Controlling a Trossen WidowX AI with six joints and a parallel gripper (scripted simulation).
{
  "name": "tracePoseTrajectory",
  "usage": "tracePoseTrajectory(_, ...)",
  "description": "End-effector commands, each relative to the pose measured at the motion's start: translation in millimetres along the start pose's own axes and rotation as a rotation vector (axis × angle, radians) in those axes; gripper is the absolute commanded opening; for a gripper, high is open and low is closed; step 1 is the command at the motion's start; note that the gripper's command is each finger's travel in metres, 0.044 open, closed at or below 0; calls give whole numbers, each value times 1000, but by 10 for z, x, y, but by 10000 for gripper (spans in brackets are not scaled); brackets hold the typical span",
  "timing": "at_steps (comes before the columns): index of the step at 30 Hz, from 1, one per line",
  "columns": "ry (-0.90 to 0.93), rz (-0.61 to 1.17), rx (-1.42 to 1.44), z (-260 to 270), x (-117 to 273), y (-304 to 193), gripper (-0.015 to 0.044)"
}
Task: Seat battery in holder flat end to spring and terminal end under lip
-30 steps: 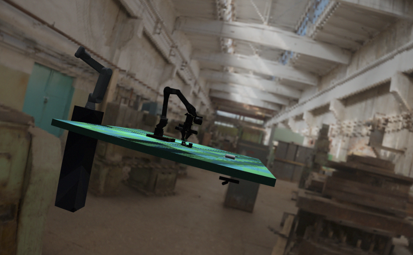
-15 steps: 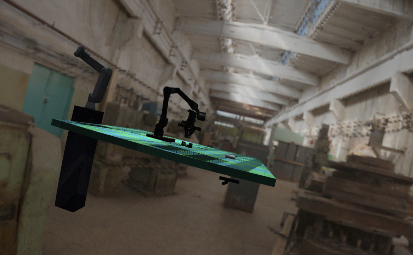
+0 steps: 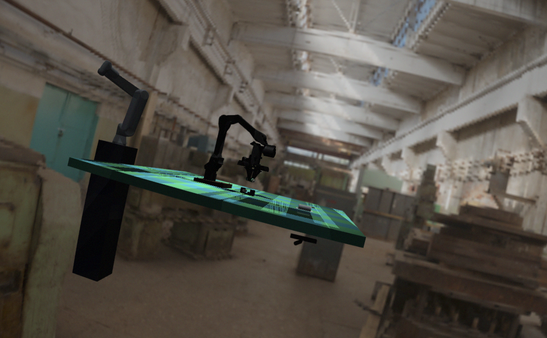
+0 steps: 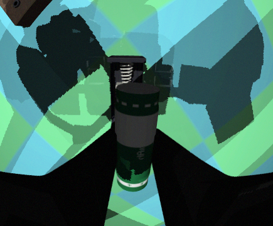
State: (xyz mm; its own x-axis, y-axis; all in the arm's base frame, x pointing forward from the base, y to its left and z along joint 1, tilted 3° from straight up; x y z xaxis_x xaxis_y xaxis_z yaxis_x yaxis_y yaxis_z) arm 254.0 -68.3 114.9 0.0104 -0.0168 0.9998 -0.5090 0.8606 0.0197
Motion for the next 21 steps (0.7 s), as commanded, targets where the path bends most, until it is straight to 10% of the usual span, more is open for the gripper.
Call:
tracePoseTrajectory(1, 1, 2, 19, 51, 26, -97, 73)
tracePoseTrajectory(21, -39, 237, 21, 45, -366, -77, 73)
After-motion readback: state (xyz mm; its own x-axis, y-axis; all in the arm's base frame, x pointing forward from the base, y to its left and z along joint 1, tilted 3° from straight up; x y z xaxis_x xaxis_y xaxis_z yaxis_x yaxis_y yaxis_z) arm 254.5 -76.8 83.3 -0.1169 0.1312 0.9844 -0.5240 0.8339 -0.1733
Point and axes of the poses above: the point midway between the two fingers, 35 mm back from their tips, its own x axis back along the fingers, its own z axis across the jaws, y = z × x, the point moved 3 cm from there along x, back along the fingers, and after that the axes turned 10 degrees about -x, right-handed, at the moved point
